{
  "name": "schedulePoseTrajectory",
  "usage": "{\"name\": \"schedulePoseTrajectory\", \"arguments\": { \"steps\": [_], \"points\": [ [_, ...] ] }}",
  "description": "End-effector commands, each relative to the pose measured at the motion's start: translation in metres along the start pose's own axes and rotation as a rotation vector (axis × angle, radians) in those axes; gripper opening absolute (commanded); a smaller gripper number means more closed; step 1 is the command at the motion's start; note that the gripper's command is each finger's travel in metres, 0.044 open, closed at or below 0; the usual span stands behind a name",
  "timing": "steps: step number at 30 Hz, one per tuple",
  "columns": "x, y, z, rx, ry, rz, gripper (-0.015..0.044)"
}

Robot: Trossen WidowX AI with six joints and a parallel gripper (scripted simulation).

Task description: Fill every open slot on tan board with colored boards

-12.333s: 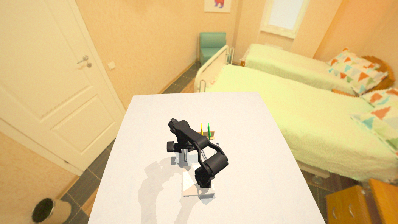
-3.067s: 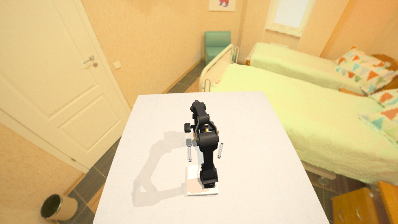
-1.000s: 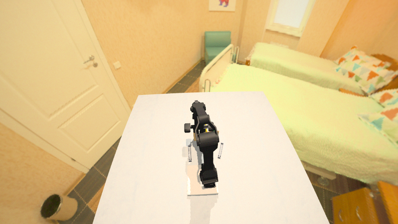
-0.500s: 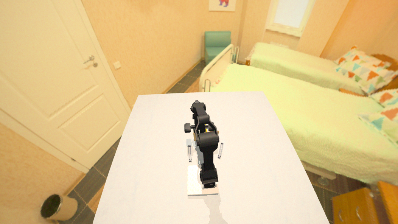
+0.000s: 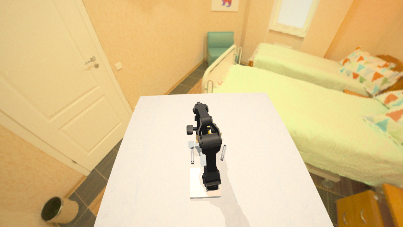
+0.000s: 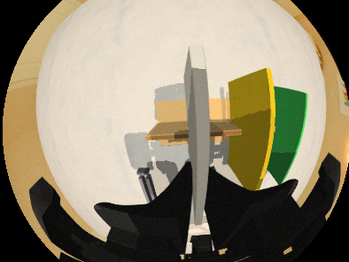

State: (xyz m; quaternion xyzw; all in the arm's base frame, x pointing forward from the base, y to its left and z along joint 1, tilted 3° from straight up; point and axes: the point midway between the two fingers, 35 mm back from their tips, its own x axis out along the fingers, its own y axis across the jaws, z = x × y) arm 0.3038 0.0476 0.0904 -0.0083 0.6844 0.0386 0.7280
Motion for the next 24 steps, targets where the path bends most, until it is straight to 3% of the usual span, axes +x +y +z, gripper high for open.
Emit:
{"name": "schedulePoseTrajectory", "arguments": {
  "steps": [1,24],
  "points": [
    [0.002,0.0004,-0.0017,0.015,0.005,0.0,0.0],
    [0.0012,-0.0012,-0.0024,0.003,0.005,0.0,0.0]
  ]
}}
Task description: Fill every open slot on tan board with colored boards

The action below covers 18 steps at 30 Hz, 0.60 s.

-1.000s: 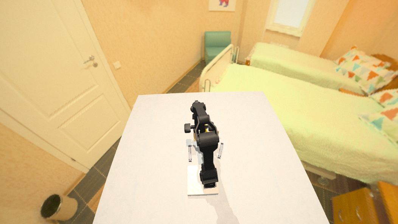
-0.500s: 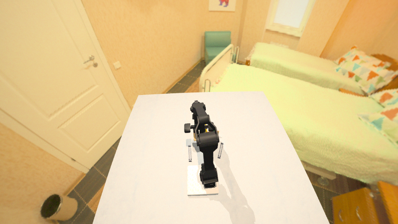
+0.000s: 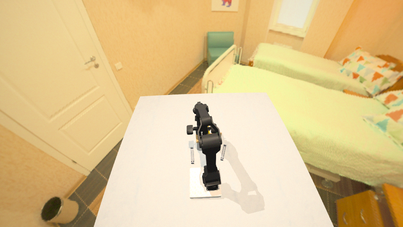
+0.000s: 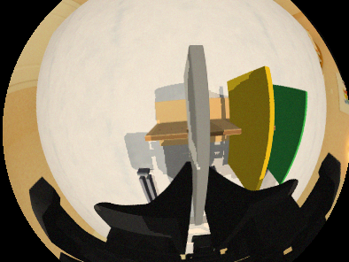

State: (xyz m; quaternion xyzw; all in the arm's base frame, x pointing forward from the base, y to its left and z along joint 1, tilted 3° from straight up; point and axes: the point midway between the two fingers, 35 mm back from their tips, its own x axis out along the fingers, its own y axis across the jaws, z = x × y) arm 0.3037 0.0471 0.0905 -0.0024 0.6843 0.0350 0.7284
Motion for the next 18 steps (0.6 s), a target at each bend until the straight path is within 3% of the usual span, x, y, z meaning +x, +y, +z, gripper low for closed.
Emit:
{"name": "schedulePoseTrajectory", "arguments": {
  "steps": [1,18],
  "points": [
    [0.0013,-0.0007,-0.0024,-0.011,0.006,-0.003,0.0],
    [0.0021,0.0009,-0.002,0.001,0.006,-0.003,0.0]
  ]
}}
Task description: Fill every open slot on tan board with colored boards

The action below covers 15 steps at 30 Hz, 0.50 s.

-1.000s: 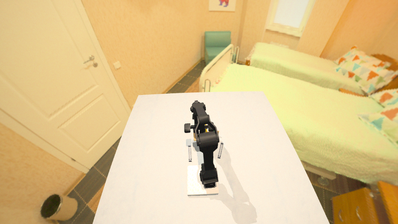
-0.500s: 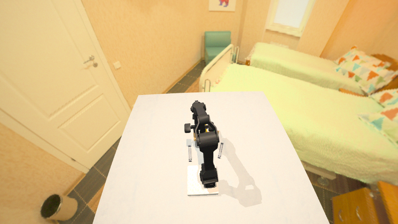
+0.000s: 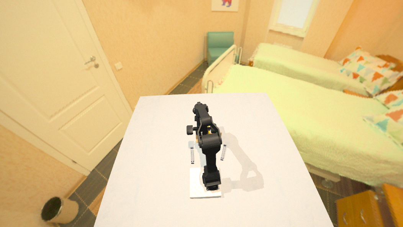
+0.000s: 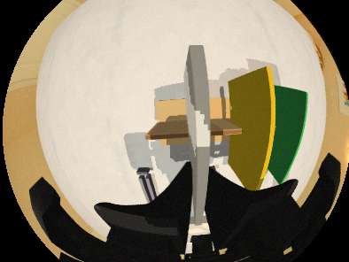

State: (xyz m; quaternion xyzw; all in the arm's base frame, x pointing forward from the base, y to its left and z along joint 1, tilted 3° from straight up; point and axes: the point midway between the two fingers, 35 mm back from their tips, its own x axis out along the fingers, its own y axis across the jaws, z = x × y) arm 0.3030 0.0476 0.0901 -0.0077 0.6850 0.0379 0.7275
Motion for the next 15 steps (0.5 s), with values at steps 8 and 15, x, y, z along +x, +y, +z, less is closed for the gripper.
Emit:
{"name": "schedulePoseTrajectory", "arguments": {
  "steps": [8,15],
  "points": [
    [0.0016,0.0,-0.0018,0.025,0.004,0.0,0.0],
    [0.0016,-0.0011,-0.0005,0.02,0.004,0.0,0.0]
  ]
}}
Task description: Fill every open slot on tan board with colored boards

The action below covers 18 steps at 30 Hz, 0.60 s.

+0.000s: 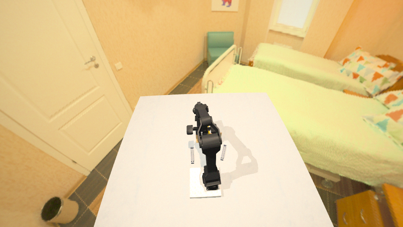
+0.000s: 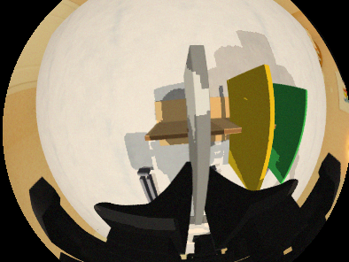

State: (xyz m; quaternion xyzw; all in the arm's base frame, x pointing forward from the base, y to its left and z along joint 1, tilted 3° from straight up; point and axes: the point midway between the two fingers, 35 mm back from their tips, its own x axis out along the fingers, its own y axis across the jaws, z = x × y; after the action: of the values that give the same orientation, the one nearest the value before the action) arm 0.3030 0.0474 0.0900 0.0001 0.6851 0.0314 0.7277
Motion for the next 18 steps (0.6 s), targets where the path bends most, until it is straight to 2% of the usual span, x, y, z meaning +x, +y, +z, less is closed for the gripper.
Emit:
{"name": "schedulePoseTrajectory", "arguments": {
  "steps": [1,18],
  "points": [
    [0.0015,-0.001,-0.0005,-0.002,0.004,-0.001,0.0],
    [0.0001,-0.0005,-0.0014,-0.028,0.004,-0.001,0.0]
  ]
}}
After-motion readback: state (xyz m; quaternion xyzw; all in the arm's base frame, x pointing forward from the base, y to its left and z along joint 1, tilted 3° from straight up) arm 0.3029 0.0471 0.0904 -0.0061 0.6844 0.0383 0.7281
